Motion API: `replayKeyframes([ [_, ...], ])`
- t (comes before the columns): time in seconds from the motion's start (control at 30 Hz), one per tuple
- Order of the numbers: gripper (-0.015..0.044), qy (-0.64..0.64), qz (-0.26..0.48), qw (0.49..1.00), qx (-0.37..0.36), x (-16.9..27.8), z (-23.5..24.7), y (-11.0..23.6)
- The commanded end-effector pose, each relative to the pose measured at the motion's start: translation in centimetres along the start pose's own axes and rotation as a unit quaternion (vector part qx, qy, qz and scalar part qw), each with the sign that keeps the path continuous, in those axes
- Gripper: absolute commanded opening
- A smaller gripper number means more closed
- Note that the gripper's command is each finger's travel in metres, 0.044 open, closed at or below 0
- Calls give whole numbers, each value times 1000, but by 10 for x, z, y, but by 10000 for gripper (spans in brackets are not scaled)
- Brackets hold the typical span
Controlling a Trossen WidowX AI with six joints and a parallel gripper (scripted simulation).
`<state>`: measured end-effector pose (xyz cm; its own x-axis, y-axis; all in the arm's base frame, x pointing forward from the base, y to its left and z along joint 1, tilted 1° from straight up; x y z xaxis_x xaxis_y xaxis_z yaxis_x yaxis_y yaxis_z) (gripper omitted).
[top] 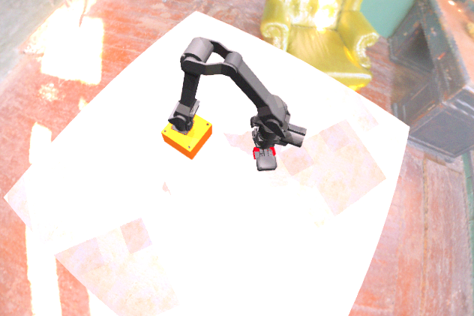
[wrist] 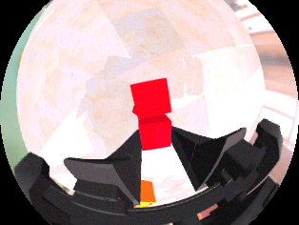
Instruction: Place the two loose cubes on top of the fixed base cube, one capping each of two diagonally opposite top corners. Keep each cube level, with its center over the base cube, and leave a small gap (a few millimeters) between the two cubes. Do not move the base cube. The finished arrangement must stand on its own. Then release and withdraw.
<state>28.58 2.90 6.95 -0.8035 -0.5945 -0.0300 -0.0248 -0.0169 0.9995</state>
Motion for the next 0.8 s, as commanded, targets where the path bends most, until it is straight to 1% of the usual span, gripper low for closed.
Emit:
replayKeyframes([
  [0.0,184,-2,-1,1000,-2,0,0,-1],
  [0.03,205,-2,-1,1000,-2,0,0,-1],
  [0.2,205,-2,-1,1000,-2,0,0,-1],
  [0.3,205,0,0,1000,0,0,0,8],
  [0.77,205,0,0,1000,0,0,0,19],
])
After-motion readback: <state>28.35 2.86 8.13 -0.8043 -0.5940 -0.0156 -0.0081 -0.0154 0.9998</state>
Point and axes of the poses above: the point midway between the two fingers, 35 mm back from their tips, its own y axis back along the fingers, its own z axis across the jaws, x = y × z, the point moved 5 cm from there along y, back along the fingers, and after that the axes turned 7 degrees about y, right-handed, at the moved point
